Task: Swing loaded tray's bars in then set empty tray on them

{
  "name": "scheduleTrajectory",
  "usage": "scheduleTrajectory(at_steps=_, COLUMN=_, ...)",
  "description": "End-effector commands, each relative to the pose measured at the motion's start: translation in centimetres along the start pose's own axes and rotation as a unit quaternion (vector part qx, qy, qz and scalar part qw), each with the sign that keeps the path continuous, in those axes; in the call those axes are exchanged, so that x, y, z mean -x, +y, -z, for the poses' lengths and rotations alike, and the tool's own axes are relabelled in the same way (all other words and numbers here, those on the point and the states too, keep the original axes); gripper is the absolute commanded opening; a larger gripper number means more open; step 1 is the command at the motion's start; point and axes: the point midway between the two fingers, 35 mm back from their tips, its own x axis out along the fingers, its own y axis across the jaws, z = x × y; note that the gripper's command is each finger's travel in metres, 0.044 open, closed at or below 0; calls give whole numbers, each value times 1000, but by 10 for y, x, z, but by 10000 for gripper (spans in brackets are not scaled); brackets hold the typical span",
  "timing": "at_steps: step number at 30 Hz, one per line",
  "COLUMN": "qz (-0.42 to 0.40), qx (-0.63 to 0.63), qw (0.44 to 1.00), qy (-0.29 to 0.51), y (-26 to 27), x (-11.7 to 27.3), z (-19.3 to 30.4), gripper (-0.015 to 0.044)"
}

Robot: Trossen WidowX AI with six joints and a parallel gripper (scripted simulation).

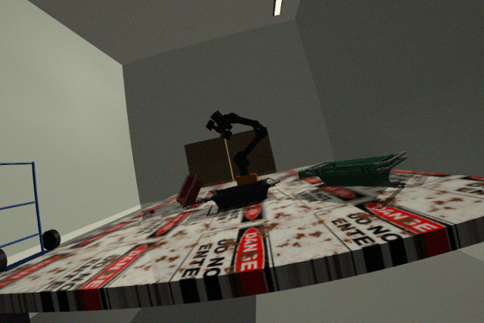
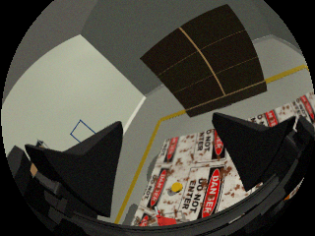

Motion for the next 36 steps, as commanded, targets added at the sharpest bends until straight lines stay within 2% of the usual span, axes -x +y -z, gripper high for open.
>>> scheduleTrajectory(at_steps=1, qz=0, qx=0, qw=1000, qy=0, y=0, x=0, z=0, gripper=374)
scheduleTrajectory(at_steps=8, qz=-1, qx=3, qw=1000, qy=2, y=1, x=0, z=1, gripper=190)
scheduleTrajectory(at_steps=12, qz=-29, qx=63, qw=996, qy=55, y=26, x=5, z=23, gripper=85)
scheduleTrajectory(at_steps=19, qz=-122, qx=255, qw=940, qy=193, y=86, x=38, z=97, gripper=83)
scheduleTrajectory(at_steps=23, qz=-188, qx=393, qw=860, qy=265, y=110, x=71, z=149, gripper=83)
scheduleTrajectory(at_steps=27, qz=-257, qx=513, qw=755, qy=316, y=127, x=111, z=197, gripper=83)
scheduleTrajectory(at_steps=36, qz=-421, qx=705, qw=432, qy=373, y=128, x=225, z=299, gripper=83)
